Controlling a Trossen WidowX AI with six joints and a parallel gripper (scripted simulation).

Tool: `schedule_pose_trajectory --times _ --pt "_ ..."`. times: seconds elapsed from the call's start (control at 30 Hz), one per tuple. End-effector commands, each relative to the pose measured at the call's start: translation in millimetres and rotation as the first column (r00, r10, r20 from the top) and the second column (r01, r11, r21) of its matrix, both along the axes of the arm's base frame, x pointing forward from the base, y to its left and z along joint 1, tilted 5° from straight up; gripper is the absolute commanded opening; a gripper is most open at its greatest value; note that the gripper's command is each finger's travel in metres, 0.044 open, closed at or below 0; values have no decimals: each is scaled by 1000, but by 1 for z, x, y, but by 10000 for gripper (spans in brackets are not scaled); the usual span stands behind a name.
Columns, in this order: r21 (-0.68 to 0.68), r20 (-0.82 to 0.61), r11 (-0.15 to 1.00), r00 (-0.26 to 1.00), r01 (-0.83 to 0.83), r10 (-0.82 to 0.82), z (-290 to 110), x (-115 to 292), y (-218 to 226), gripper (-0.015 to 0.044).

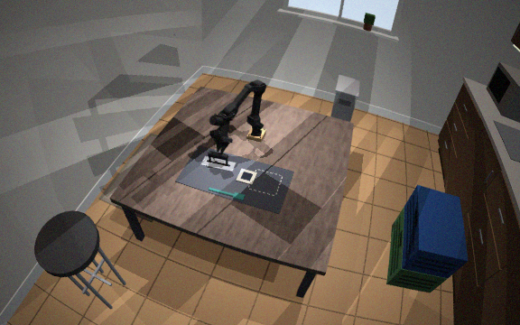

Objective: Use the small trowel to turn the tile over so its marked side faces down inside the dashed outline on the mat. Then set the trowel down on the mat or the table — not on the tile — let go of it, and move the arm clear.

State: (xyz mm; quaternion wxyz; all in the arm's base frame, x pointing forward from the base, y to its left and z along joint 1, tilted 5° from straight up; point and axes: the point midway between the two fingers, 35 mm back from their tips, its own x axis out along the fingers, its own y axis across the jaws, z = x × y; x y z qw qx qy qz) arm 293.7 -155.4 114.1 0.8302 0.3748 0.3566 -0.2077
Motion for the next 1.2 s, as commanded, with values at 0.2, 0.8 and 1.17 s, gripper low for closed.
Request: schedule_pose_trajectory --times 0.2,0.8,1.17 --pt "241 95 945 964 221 -250 -4 -9 6 300" --pt "468 118 811 884 352 -452 -8 -16 12 300" --pt "462 116 815 888 349 -446 -18 -2 10 300"
